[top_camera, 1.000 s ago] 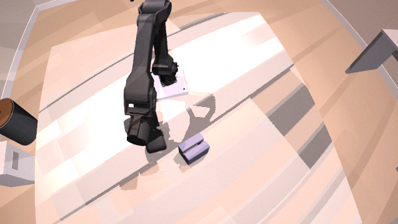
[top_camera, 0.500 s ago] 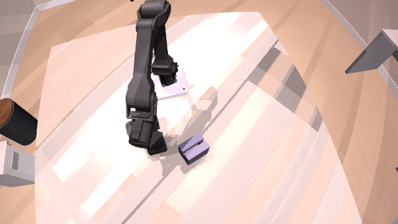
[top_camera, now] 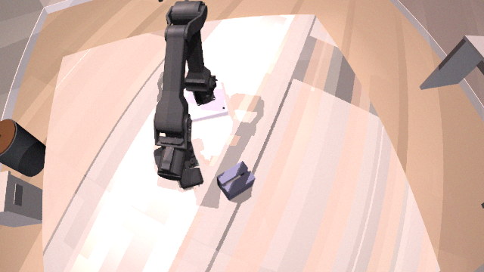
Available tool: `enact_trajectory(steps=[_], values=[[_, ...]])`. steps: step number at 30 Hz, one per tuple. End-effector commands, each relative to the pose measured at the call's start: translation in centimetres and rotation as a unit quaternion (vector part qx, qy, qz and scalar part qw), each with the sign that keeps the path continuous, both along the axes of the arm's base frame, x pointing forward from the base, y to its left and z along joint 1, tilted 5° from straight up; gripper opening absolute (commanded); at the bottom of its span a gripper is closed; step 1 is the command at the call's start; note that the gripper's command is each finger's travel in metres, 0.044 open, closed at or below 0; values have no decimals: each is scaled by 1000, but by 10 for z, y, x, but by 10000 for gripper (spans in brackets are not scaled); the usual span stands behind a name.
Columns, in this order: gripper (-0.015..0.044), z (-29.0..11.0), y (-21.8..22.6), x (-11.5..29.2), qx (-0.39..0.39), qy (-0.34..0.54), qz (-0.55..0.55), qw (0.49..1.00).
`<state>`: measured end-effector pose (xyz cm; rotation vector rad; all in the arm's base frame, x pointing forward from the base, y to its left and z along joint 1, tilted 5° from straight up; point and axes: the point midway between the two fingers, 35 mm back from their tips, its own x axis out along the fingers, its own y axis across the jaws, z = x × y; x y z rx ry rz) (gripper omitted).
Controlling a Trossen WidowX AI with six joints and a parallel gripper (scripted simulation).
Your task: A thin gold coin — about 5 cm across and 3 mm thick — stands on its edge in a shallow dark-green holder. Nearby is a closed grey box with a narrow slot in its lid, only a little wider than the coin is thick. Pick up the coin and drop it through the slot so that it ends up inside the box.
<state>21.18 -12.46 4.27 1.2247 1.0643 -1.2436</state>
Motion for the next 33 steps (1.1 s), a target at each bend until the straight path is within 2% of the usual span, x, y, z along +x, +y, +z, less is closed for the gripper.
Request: enact_trajectory(steps=[1,7,33], values=[[0,-3,1,-2,1,4,2,1000],[0,1,1,-1,1,4,2,1000],[0,66,5,0,1,4,2,1000]])
